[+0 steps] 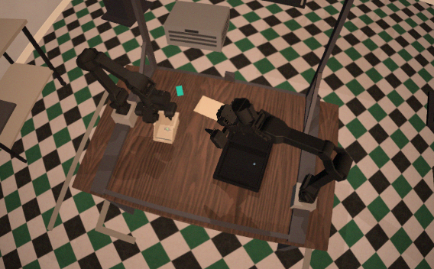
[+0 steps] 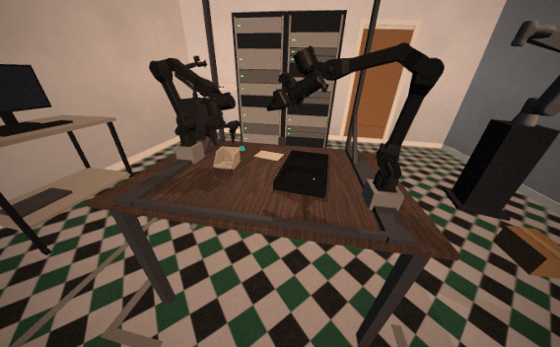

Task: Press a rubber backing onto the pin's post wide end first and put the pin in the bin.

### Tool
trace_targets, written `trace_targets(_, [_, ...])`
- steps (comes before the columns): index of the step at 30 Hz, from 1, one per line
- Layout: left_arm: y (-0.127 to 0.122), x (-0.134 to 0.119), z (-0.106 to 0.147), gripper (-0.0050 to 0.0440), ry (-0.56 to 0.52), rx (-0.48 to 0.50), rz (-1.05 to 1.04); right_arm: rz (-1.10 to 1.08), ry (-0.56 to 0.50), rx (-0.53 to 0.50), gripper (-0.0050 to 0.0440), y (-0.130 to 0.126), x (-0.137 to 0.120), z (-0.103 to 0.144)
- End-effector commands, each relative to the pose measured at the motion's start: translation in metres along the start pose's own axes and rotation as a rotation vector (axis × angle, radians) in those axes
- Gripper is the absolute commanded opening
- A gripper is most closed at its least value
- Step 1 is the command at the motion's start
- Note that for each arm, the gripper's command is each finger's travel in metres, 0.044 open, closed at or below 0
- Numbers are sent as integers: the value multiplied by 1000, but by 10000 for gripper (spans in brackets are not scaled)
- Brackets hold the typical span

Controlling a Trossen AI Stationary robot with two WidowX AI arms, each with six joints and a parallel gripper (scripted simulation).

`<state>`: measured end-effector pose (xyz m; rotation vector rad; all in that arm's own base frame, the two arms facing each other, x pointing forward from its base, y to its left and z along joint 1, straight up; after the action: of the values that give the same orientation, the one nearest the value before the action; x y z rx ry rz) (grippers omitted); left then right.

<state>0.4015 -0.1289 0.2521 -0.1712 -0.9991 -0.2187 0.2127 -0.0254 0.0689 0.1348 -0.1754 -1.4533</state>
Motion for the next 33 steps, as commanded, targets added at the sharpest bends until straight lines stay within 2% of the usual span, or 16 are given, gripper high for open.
trace_targets(1, [-1,7,5,440,-23,-2,3,185,-3,41,440,0,1,5])
trace_targets(11, [-1,7,5,440,-23,-2,3,726,-45,85,440,-7,-1,8])
trace_targets(13, [-1,7,5,440,-23,-2,3,726,-45,85,440,-7,-1,8])
trace_targets(23, [-1,7,5,440,-23,-2,3,1274,-115,108,440,-14,-2,11])
trace_targets(27, [-1,7,5,440,-23,-2,3,1391,-134,110,440,-16,-2,11])
trace_targets(33, [-1,7,5,440,-23,-2,3,1428,-139,109,440,-15,-2,12])
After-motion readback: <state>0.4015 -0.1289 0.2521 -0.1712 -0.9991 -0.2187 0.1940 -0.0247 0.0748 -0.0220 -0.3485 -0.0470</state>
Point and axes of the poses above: on each arm, the point midway between the two fingers, 35 mm back from their tips, its own z axis back along the fingers, its own y axis across the jaws, x = y × z, the point moved 1 cm from there along z, back along the fingers, and after that the axes turned 3 degrees about z, right-handed, at the moved point
